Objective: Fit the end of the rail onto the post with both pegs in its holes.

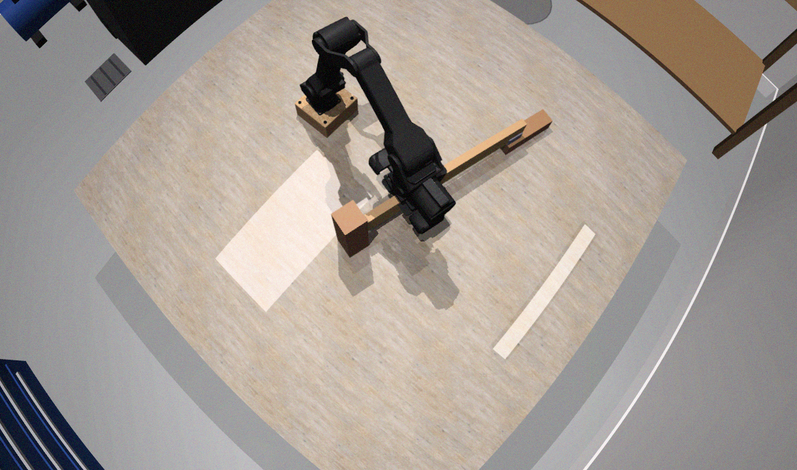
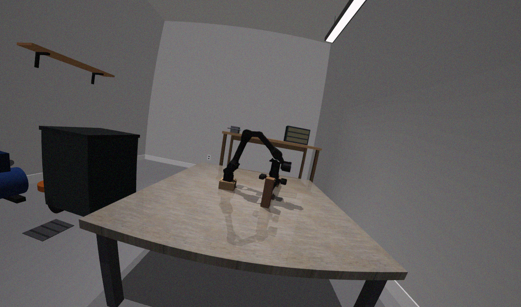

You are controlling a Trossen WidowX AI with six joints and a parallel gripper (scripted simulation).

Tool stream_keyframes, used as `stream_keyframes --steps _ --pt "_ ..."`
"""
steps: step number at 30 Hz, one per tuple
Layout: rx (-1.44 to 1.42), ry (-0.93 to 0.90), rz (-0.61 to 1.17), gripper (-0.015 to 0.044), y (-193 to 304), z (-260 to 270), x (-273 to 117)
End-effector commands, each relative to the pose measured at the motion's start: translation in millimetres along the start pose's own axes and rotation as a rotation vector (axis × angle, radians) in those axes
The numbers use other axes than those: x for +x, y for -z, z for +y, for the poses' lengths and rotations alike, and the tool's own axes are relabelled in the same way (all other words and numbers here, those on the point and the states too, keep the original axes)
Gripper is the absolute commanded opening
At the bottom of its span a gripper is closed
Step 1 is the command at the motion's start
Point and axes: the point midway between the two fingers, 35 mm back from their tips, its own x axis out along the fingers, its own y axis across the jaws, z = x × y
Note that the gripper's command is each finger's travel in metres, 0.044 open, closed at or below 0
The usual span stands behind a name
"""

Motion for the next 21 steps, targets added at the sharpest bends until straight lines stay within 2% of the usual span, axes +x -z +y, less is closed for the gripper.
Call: stream_keyframes --steps 1,21 --pt "-0.002 0.002 0.001 0.0 2.7 -0.7 -2.6" --pt "-0.002 0.002 0.001 0.0 3.9 -1.1 -4.8"
